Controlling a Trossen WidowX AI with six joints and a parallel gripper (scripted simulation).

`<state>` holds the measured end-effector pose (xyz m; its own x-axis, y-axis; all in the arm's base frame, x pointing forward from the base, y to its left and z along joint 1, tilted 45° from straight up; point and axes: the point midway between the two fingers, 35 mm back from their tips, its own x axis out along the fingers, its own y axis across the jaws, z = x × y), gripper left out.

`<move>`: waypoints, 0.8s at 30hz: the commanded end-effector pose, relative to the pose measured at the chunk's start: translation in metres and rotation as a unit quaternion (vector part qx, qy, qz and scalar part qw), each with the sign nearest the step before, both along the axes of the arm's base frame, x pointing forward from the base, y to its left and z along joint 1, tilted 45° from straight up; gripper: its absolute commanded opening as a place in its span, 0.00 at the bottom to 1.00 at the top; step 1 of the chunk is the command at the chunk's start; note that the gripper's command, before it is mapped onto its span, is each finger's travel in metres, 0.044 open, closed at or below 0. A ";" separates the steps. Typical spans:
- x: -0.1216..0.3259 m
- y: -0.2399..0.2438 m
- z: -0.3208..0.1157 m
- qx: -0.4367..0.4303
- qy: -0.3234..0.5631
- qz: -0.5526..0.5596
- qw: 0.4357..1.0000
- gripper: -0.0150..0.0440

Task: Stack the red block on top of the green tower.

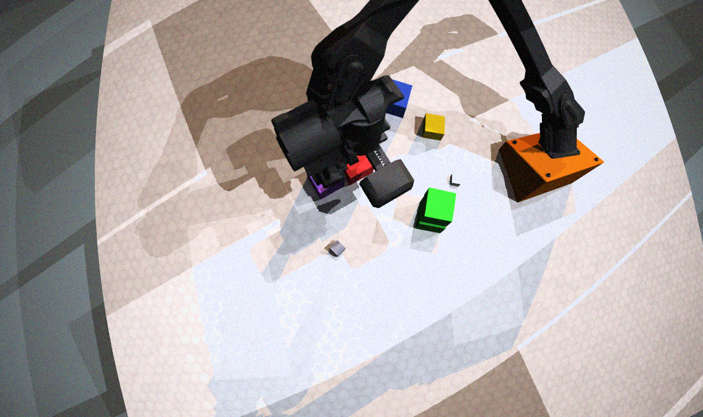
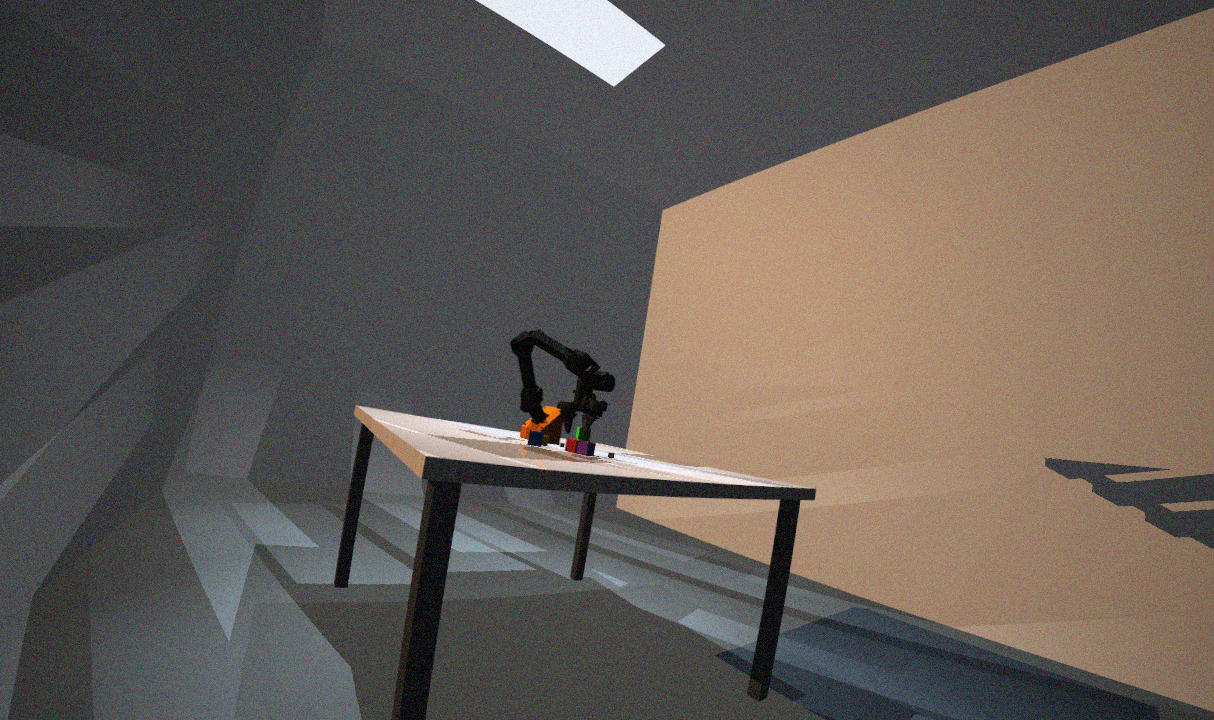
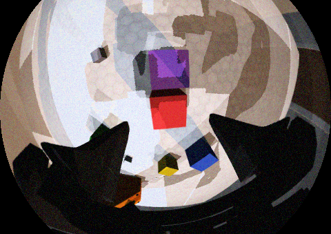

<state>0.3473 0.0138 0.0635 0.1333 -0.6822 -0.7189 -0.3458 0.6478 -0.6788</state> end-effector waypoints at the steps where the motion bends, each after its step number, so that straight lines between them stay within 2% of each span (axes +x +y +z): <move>1: 0.001 -0.001 -0.002 -0.002 -0.003 0.007 1.000 1.00; 24: 0.006 -0.025 -0.026 -0.003 -0.003 0.007 1.000 1.00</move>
<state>0.3535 -0.0075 0.0404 0.1467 -0.6790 -0.7193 -0.3437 0.6469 -0.6807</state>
